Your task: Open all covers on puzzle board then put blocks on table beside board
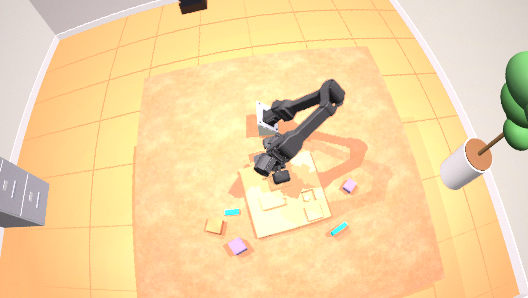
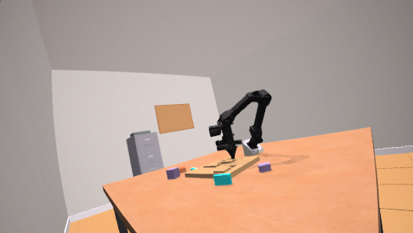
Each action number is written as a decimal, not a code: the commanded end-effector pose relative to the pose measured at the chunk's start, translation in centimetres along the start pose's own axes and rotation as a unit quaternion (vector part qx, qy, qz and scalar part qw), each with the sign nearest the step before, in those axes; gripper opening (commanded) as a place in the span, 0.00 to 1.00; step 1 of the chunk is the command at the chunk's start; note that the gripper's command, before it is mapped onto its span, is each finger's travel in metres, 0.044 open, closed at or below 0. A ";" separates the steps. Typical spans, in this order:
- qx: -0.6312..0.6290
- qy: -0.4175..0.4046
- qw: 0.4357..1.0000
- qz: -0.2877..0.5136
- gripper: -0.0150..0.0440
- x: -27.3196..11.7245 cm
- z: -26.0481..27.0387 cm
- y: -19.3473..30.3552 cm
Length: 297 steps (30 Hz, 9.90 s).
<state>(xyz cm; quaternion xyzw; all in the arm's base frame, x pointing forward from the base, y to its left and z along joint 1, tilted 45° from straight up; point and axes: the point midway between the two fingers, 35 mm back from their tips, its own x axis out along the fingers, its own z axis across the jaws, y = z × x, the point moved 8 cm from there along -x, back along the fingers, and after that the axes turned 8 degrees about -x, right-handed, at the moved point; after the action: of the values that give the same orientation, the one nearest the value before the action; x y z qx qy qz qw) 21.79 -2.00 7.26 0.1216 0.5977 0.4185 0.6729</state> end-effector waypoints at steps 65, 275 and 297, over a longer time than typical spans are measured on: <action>-0.006 0.000 1.000 -0.005 0.25 -0.2 -0.8 -6.5; -1.000 0.003 -0.007 -0.001 0.25 0.0 5.4 -4.6; -1.000 0.003 -0.006 -0.001 0.25 0.0 3.1 -3.9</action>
<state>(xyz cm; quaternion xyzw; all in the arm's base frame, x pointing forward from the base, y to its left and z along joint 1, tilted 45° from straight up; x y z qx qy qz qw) 26.84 -3.43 5.54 0.6772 0.4190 -0.5931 -0.1183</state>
